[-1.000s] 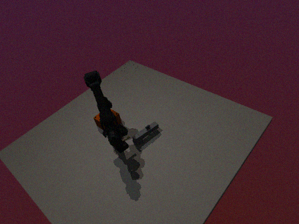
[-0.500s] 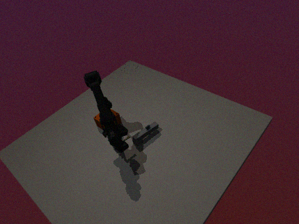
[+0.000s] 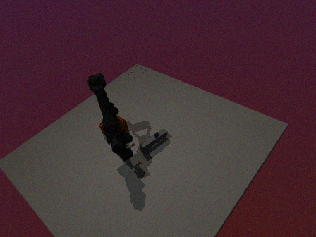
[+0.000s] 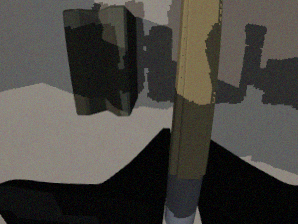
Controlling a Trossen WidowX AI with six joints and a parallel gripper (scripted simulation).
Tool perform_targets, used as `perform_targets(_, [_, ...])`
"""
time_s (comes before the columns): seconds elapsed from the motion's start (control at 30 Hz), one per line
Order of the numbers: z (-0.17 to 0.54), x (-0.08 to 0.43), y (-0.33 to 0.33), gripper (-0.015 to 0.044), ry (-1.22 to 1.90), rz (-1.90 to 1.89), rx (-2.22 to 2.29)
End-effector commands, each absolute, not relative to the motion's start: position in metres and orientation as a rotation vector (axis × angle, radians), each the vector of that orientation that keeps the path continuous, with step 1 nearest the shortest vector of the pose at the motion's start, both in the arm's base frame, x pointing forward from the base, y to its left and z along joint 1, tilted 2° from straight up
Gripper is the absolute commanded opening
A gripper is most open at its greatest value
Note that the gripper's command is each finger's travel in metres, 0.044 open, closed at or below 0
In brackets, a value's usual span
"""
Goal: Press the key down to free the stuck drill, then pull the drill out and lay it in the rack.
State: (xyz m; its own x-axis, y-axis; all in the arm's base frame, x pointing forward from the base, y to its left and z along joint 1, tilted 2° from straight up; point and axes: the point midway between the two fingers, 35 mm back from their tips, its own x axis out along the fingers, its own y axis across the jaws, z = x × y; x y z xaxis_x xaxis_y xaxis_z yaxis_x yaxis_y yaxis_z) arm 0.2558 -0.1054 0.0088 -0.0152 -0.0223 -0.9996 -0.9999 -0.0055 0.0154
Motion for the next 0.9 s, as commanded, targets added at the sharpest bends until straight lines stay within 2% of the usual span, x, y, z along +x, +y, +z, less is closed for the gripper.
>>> perform_targets(0.0, [0.008,0.249,-0.107,0.0,1.234,1.213,-1.23])
perform_targets(0.87, [0.003,0.205,-0.118,0.0,1.237,1.215,-1.228])
